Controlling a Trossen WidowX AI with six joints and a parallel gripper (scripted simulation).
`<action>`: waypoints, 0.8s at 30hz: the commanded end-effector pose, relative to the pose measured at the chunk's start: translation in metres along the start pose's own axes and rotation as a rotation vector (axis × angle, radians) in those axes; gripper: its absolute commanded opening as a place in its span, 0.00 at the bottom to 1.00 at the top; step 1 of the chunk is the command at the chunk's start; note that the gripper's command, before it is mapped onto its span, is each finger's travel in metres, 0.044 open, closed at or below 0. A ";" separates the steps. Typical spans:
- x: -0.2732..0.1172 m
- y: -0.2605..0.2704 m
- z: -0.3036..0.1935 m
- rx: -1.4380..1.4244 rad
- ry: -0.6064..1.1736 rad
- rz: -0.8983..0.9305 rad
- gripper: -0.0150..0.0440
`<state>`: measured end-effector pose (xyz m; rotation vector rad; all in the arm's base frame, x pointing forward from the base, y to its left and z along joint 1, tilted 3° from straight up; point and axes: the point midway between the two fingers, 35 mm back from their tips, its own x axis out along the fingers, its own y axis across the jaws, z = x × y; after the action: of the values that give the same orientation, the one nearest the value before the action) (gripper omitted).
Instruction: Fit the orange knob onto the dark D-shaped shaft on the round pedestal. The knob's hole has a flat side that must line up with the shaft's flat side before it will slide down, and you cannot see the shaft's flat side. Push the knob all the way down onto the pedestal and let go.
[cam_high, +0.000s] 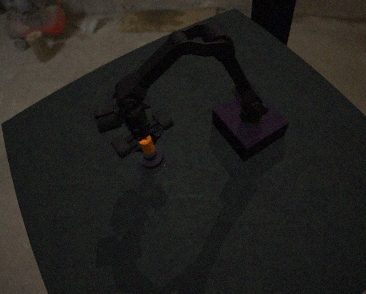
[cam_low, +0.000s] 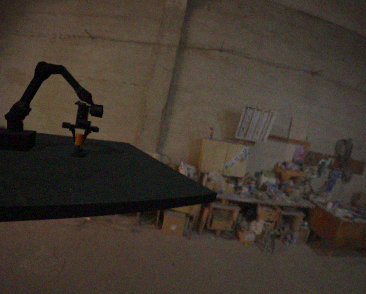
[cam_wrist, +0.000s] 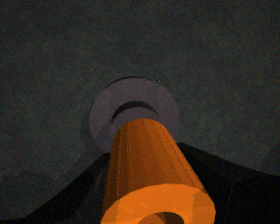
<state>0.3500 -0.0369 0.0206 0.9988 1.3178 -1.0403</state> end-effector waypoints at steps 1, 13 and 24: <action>-0.003 0.004 0.002 0.007 -0.007 0.005 0.25; 0.001 0.004 0.003 0.007 -0.007 0.005 0.25; -0.004 0.002 0.002 0.061 -0.007 0.005 0.25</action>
<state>0.3533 -0.0375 0.0219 1.0155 1.3057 -1.0532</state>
